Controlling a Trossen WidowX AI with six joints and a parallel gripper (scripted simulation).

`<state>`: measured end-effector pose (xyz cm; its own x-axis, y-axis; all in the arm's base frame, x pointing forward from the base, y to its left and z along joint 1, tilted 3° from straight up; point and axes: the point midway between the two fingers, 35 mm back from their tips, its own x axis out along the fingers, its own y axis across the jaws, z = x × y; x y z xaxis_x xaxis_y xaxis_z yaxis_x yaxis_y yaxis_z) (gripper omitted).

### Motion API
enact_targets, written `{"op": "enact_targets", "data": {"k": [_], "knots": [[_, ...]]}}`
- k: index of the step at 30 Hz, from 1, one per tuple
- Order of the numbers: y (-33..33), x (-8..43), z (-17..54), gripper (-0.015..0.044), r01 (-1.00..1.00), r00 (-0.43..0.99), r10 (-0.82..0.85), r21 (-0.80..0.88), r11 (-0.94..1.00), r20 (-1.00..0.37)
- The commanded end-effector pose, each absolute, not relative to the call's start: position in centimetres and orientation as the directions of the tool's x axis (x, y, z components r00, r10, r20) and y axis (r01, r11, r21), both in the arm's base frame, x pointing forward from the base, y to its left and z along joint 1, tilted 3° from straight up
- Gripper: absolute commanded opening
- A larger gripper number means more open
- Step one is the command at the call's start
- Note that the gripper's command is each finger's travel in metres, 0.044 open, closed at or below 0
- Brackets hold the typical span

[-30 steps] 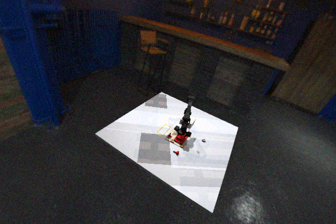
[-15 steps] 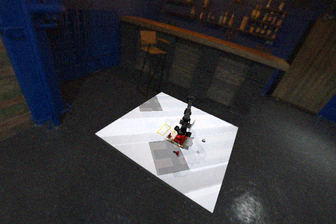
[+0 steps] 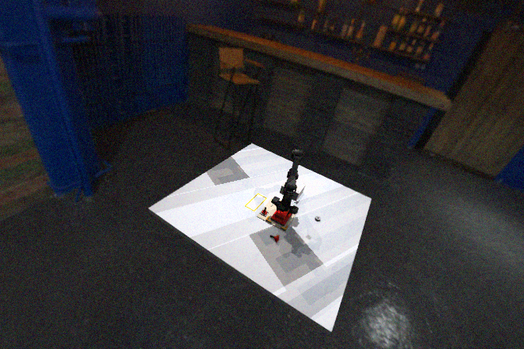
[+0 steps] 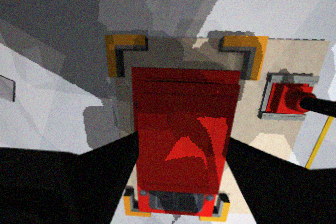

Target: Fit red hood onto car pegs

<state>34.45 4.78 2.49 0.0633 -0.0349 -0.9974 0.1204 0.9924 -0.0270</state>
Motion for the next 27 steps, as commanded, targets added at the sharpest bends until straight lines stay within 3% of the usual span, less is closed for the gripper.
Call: {"op": "enact_targets", "data": {"k": [1, 27], "knots": [[4.72, 34.47, 2.23, 0.0000, 0.116, 0.064, -0.038, -0.030, 0.993, -0.997], [4.75, 34.43, 2.61, 0.0000, 0.118, 0.063, -0.037, -0.029, 0.993, -0.997]]}}
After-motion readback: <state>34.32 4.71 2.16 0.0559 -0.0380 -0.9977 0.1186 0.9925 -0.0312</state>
